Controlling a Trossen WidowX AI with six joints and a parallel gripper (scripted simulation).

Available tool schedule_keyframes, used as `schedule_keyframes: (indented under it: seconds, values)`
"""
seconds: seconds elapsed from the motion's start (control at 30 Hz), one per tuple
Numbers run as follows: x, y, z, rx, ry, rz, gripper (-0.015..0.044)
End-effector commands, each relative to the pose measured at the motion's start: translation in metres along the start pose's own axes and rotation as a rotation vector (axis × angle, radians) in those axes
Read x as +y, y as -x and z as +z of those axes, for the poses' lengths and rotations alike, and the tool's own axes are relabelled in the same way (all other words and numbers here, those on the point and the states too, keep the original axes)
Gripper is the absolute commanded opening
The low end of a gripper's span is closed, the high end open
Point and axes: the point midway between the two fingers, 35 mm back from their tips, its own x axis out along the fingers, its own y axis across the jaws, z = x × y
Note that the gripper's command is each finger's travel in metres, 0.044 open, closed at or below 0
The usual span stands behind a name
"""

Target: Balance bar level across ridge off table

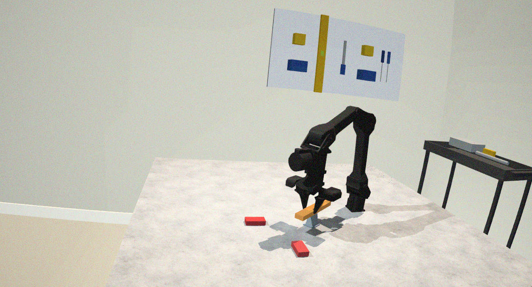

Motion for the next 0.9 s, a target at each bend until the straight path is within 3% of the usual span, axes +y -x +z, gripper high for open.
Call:
schedule_keyframes:
  seconds: [0.0, 0.27, 0.4, 0.67, 0.87]
  values:
    - [0.0, 0.0, 0.0, 0.0, 0.0, 0.0, 0.0238]
    - [0.0, 0.0, 0.0, 0.0, 0.0, 0.0, 0.044]
    - [0.0, 0.008, 0.002, 0.0, 0.0, 0.0, 0.044]
    - [0.0, 0.098, 0.001, 0.0, 0.0, 0.0, 0.044]
    - [0.0, 0.1, 0.0, 0.0, 0.0, 0.0, 0.044]
